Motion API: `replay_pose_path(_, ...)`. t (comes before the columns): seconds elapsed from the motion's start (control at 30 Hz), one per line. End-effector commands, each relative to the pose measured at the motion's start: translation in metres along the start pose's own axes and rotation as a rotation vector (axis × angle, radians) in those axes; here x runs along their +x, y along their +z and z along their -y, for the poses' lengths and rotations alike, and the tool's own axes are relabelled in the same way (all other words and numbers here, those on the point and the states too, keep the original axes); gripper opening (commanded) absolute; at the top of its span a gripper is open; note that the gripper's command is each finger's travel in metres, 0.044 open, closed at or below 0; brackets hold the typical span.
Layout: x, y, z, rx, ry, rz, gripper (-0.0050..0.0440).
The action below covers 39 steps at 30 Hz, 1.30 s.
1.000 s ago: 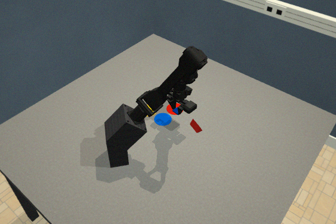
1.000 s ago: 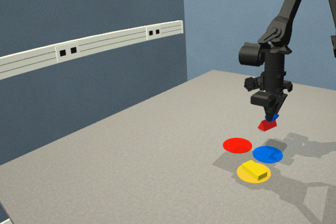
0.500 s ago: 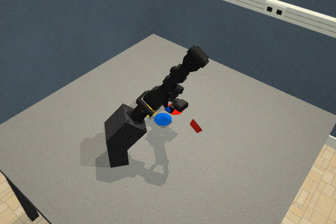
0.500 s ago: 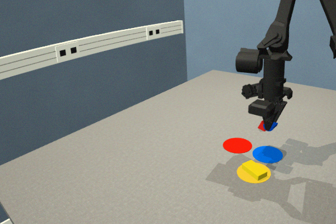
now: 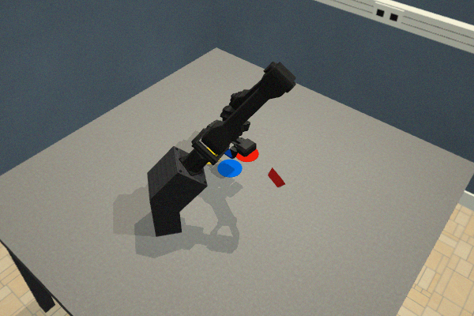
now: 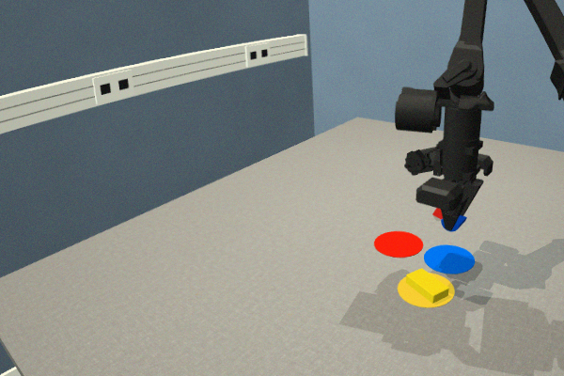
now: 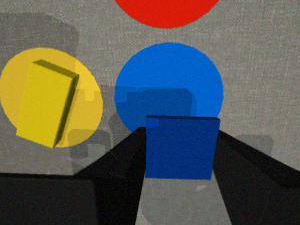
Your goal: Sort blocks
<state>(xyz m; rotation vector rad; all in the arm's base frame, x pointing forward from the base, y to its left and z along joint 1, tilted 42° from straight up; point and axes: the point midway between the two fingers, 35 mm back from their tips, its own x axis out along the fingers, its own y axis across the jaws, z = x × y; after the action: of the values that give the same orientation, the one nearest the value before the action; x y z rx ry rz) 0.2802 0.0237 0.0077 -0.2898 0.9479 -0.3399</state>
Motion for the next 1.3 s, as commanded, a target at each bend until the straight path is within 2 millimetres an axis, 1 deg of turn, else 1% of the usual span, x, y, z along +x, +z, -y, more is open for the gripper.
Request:
replay_pose_path(0.0, 0.007, -0.002, -0.001, 0.0, -0.001, -0.001, 0.0085)
replay_pose_path(0.07, 0.013, -0.002, -0.001, 0.0, 0.0, -0.001, 0.0085)
replay_pose_path(0.13, 0.013, -0.002, -0.001, 0.0, 0.0, -0.001, 0.0085)
replay_pose_path(0.33, 0.029, -0.003, 0.001, -0.001, -0.001, 0.0, 0.0085)
replay_pose_path(0.77, 0.029, -0.002, 0.001, 0.001, -0.002, 0.005, 0.0085)
replay_pose_path(0.83, 0.028, 0.001, 0.001, 0.007, -0.001, 0.013, 0.0085)
replay_pose_path(1.2, 0.044, 0.001, -0.001, 0.002, 0.0, 0.005, 0.0085)
replay_pose_path(1.27, 0.044, 0.001, -0.001, 0.002, 0.0, 0.005, 0.0085)
